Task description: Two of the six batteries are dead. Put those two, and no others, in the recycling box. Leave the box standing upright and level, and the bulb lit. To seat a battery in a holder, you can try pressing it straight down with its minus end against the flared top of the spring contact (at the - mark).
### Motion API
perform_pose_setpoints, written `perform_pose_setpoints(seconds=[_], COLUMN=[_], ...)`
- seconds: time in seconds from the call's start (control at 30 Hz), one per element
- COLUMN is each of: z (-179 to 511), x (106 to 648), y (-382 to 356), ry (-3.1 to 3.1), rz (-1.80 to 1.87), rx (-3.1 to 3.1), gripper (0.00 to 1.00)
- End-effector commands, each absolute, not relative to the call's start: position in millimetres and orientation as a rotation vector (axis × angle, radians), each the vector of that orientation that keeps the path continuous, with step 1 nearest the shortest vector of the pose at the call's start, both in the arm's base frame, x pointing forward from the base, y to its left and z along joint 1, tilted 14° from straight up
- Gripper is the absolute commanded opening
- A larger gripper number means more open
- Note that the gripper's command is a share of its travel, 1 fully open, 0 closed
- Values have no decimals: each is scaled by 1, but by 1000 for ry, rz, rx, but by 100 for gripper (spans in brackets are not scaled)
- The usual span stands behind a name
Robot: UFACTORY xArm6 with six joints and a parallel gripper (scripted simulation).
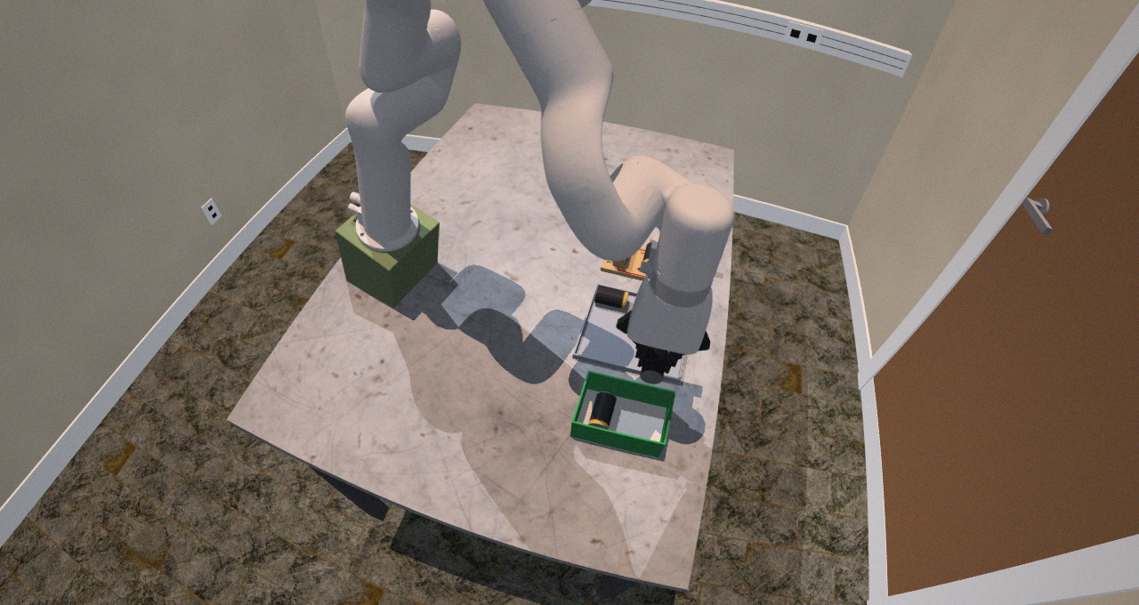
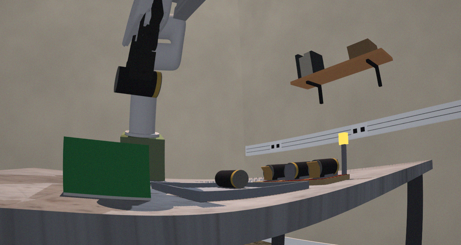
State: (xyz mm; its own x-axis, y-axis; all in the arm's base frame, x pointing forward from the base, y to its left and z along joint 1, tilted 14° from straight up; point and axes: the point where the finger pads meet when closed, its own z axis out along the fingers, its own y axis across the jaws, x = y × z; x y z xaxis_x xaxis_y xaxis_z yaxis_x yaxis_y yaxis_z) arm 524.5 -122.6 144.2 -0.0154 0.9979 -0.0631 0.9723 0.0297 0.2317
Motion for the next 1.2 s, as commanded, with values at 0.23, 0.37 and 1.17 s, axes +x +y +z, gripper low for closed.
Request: perform_pose_setpoints(seconds=[0.23,0.37,1.17], z=[148,148,92], x=[530,530,544], y=[-165,-165,-168], ry=[2102,2104,2107], rz=[194,194,193], rx=[2044,2042,2039], gripper=[28,28,28])
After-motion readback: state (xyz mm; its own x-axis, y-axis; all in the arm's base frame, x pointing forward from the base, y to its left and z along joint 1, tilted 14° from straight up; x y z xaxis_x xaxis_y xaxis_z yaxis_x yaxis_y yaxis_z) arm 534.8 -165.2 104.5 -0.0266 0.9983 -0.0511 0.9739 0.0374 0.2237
